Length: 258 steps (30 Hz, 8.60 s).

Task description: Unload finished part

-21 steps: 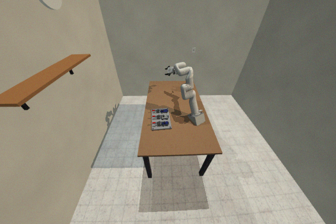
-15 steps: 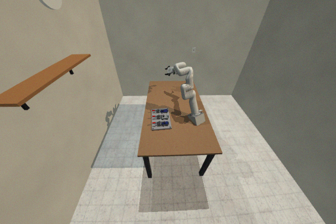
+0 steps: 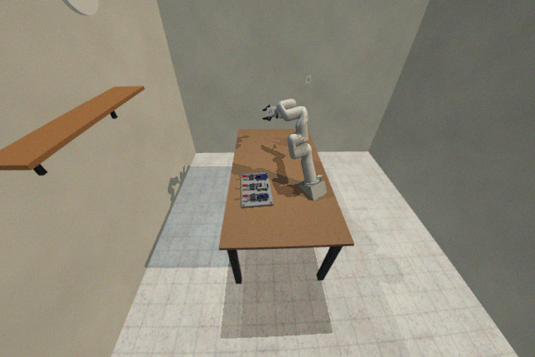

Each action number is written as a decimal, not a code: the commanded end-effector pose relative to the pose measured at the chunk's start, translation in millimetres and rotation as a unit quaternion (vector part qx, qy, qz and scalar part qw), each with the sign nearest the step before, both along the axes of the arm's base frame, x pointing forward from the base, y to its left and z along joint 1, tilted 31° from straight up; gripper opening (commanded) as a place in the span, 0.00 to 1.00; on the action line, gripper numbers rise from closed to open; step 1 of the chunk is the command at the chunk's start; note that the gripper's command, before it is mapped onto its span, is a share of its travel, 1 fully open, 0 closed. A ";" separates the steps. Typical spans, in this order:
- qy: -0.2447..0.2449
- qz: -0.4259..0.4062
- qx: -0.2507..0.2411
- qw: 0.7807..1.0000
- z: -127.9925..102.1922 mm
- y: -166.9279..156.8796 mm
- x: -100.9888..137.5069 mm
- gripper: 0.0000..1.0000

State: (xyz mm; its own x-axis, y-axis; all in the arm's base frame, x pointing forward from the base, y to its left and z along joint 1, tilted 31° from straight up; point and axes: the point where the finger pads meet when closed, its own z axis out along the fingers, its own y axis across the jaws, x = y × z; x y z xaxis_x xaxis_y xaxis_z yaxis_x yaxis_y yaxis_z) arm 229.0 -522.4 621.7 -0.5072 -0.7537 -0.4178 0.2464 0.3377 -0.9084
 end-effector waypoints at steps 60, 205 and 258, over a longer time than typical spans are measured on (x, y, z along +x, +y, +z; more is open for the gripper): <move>0.363 0.089 -0.060 0.926 -139.0 221.1 43.6 1.00; 0.686 0.165 -0.113 0.699 -287.4 454.3 90.2 1.00; 0.654 0.474 -0.577 0.122 -395.1 604.5 121.6 1.00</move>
